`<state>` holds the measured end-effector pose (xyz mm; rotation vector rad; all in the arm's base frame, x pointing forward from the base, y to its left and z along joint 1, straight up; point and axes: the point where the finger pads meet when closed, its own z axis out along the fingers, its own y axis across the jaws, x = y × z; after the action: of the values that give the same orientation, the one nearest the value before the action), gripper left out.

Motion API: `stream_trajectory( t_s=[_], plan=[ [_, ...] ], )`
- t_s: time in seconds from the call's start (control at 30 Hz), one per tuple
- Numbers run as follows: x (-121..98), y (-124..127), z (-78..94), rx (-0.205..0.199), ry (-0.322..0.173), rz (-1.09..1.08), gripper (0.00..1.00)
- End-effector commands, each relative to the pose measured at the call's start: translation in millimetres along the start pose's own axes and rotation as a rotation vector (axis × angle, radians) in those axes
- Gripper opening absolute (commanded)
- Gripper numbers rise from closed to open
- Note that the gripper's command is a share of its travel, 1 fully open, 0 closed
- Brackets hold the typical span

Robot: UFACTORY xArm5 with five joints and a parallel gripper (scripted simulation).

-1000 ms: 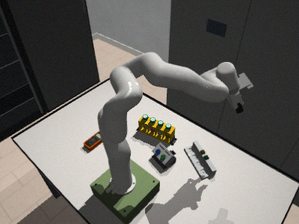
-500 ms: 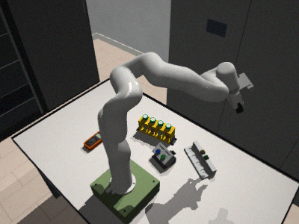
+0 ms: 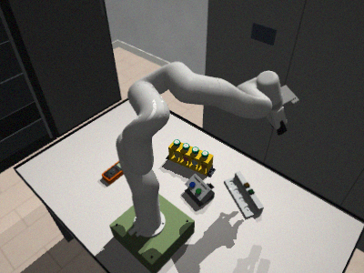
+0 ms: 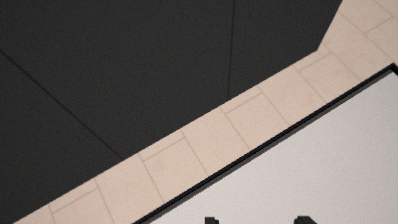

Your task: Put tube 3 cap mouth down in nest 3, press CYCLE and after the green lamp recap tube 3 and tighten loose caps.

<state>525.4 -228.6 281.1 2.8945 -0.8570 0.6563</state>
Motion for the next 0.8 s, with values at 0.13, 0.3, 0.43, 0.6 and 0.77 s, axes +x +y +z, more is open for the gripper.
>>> stream_trajectory(
  t_s=[0.13, 0.3, 0.43, 0.6, 0.77],
  plan=[
    [-18, -19, -4.9, 0.017, -0.069, -0.086, 0.46],
    [-34, -34, -7.5, 0.017, -0.069, -0.086, 0.46],
    [-50, -46, -10.7, 0.030, -0.143, -0.180, 0.46],
    [-69, -61, -14.7, 0.030, -0.143, -0.180, 0.46],
    [-78, -66, -16.8, 0.035, -0.184, -0.232, 0.46]
  ],
)
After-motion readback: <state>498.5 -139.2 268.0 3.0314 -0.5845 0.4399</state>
